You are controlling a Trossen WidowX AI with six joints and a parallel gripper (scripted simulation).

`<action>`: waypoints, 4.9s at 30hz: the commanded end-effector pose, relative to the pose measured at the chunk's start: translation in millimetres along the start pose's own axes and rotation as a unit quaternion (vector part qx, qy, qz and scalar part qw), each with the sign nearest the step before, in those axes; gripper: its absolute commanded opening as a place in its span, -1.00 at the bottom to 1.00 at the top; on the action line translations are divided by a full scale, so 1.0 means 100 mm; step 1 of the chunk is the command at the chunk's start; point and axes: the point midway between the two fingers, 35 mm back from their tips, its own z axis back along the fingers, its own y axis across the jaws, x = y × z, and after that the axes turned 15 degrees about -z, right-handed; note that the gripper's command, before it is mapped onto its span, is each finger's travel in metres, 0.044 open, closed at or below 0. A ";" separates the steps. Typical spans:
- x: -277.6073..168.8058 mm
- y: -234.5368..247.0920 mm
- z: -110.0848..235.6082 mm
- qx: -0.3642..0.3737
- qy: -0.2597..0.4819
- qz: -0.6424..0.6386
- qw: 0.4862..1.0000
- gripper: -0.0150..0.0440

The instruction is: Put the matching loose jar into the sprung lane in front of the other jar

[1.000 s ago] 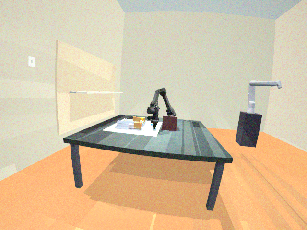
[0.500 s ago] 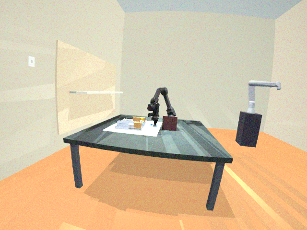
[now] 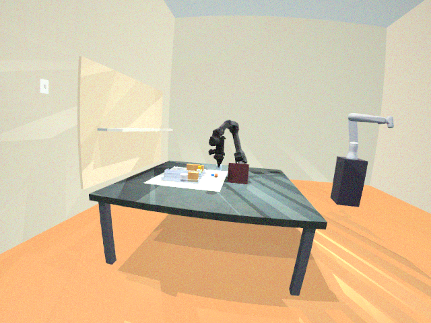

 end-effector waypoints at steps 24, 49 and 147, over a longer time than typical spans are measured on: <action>1.11 -0.42 -0.29 0.017 0.006 0.009 1.000 -0.49; 1.54 -0.75 -0.71 -0.001 -0.005 0.030 1.000 -0.49; 1.95 -0.62 -0.71 0.000 -0.006 0.029 1.000 -0.49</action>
